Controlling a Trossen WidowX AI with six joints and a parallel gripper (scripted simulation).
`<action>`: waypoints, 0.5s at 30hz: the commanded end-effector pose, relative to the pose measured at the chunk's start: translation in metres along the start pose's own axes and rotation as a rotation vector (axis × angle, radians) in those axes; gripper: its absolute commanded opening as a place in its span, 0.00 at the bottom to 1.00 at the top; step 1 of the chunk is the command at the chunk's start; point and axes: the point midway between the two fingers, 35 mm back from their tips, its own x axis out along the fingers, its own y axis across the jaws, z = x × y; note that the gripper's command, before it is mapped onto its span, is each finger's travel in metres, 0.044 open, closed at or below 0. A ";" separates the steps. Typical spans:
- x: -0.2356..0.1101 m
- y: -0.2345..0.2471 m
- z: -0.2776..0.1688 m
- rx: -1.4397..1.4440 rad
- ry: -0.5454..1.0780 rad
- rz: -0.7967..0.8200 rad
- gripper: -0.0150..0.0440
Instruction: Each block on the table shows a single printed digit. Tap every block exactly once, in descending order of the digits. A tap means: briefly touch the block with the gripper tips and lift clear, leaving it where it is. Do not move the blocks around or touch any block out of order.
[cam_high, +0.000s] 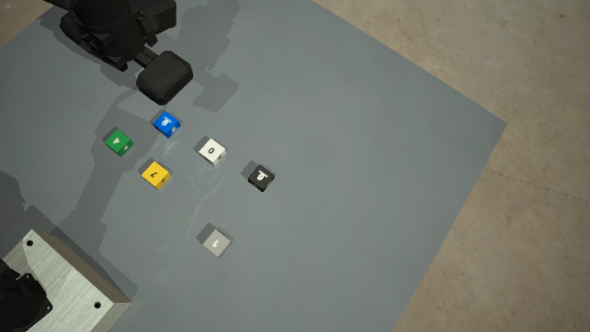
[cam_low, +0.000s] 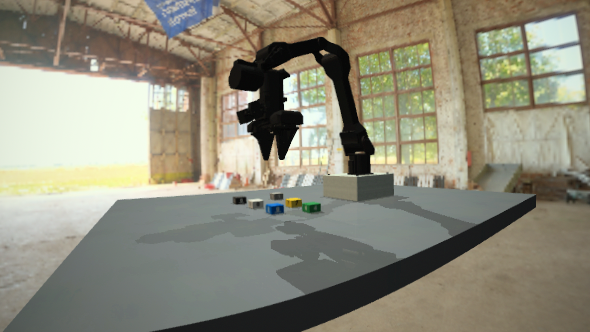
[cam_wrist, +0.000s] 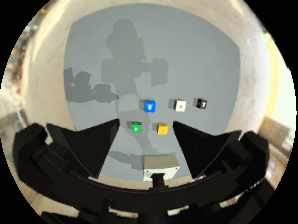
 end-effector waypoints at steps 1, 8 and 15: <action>0.000 0.000 0.000 -0.003 0.000 -0.002 0.93; -0.001 -0.090 0.006 0.002 -0.001 -0.008 0.93; -0.001 -0.114 0.004 -0.003 0.000 -0.013 0.93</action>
